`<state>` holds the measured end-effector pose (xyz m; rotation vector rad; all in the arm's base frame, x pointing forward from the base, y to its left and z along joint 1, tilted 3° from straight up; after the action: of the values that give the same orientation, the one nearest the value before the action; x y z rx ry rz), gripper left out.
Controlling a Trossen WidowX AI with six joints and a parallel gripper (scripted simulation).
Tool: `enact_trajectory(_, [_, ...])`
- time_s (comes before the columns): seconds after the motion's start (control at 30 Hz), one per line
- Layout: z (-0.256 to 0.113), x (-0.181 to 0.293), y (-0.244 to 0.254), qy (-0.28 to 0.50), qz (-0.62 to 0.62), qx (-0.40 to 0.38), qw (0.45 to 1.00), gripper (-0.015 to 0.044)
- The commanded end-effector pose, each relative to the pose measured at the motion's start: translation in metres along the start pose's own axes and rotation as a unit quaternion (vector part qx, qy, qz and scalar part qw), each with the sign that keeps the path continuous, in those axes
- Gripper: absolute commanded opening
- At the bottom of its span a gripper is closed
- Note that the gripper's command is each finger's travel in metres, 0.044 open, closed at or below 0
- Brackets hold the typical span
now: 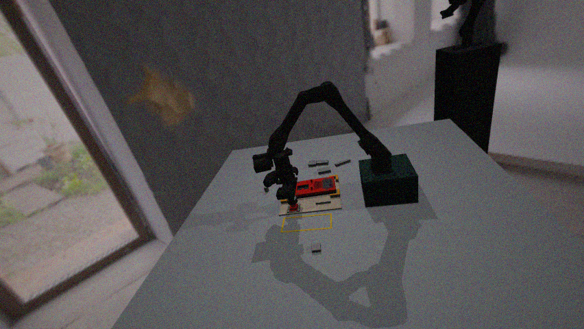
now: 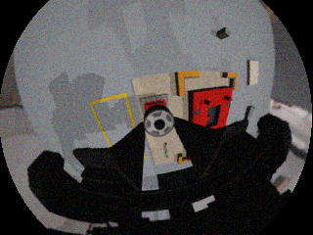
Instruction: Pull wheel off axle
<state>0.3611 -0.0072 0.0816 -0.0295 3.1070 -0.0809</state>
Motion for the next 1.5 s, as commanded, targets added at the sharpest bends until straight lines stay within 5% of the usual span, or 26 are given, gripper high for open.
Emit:
enact_trajectory(0.0, [-0.007, -0.001, 0.000, -0.006, 0.000, 0.000, 1.000, 0.0000])
enact_trajectory(1.47, [-0.022, 0.000, 0.000, -0.009, 0.000, -0.001, 1.000, 0.0000])
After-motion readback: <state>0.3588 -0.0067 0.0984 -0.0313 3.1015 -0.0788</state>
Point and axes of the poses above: the point midway between the two fingers, 35 mm back from their tips, its own z axis out along the fingers, its own y axis across the jaws, x = y × z, the point moved 9 cm from there along -z, back along the fingers, and after that the axes turned 10 degrees about -z, right-handed, at the moved point
